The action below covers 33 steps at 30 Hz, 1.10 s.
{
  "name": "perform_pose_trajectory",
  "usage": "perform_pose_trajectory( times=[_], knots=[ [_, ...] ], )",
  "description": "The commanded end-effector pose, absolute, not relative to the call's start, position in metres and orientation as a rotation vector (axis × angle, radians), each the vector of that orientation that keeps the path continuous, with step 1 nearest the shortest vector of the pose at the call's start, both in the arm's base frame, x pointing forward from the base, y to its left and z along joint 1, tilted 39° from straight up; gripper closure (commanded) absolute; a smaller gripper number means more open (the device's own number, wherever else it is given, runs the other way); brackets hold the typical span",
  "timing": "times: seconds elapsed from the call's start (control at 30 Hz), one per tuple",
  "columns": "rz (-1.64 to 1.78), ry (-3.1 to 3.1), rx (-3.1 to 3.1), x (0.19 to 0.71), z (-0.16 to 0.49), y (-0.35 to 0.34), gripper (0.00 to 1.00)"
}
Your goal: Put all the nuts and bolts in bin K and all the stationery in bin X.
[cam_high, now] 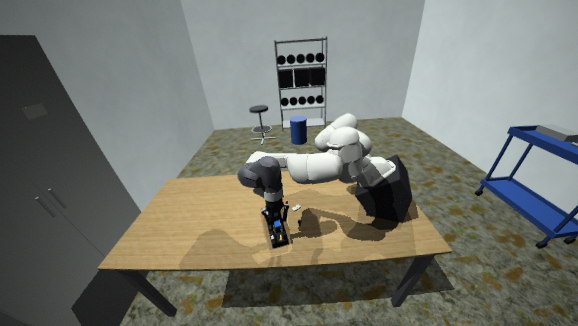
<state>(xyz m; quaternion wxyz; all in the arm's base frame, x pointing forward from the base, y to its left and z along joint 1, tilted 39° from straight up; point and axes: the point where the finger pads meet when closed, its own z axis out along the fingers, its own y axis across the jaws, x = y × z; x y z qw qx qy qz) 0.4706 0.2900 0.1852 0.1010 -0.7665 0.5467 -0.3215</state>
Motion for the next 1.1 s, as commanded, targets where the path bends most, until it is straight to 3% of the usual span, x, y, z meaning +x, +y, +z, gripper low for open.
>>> perform_pose_trajectory(
  times=[0.0, 1.07],
  knots=[
    [-0.942, 1.633, -2.259, 0.4673, 0.1853, 0.2883, 0.82],
    [-0.942, 1.633, -2.259, 0.4673, 0.1853, 0.2883, 0.82]
  ],
)
